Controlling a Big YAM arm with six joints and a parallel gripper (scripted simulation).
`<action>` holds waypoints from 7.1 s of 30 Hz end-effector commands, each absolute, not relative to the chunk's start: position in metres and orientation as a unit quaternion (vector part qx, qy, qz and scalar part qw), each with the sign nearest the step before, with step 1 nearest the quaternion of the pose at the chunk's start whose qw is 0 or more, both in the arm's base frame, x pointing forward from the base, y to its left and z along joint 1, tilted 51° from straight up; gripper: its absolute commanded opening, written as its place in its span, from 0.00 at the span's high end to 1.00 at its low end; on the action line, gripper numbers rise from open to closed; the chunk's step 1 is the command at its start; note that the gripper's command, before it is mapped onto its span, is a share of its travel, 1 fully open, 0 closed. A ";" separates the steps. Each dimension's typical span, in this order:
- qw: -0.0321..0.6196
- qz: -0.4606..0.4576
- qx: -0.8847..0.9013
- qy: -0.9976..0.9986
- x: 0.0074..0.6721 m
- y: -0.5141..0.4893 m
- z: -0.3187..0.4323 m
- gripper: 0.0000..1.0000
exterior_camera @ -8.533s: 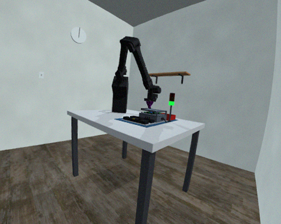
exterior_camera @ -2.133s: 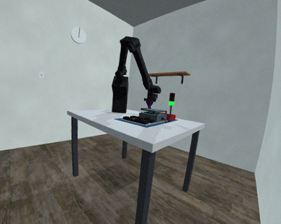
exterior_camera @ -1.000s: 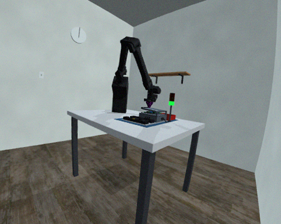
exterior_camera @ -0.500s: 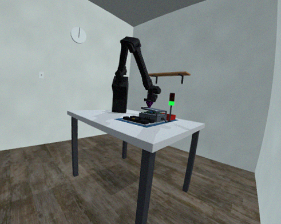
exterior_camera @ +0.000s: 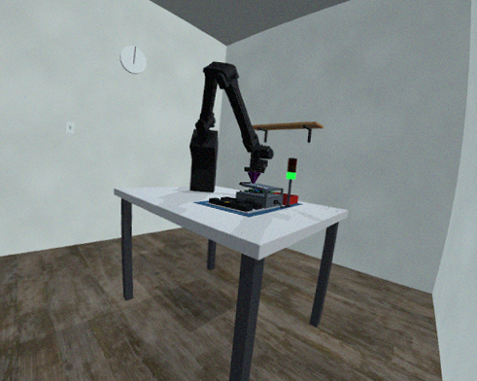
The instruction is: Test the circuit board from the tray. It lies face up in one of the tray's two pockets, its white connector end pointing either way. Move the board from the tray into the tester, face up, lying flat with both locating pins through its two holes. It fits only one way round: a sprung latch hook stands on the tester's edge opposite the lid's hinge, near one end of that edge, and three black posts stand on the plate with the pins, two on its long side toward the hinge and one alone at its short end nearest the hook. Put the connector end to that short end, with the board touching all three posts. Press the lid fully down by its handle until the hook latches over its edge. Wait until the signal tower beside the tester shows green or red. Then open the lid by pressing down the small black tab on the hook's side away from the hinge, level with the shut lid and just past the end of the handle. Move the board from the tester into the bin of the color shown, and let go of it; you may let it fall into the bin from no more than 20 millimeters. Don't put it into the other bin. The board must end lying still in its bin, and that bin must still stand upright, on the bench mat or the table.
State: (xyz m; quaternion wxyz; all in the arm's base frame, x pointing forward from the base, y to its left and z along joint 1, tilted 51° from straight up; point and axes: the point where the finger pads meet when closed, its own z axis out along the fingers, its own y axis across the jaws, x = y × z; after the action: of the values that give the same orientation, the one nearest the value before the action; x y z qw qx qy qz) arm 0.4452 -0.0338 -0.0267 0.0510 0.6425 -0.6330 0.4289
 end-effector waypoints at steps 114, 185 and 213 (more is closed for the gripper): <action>0.048 0.429 0.639 -0.636 0.409 -0.058 0.032 0.74; 0.051 0.428 0.641 -0.635 0.415 -0.071 0.021 0.74; 0.047 0.431 0.639 -0.636 0.429 -0.088 0.007 0.74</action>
State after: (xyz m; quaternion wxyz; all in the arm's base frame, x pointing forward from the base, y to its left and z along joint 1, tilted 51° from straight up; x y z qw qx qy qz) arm 0.4265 -0.0840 0.0021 0.0492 0.6400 -0.6363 0.4280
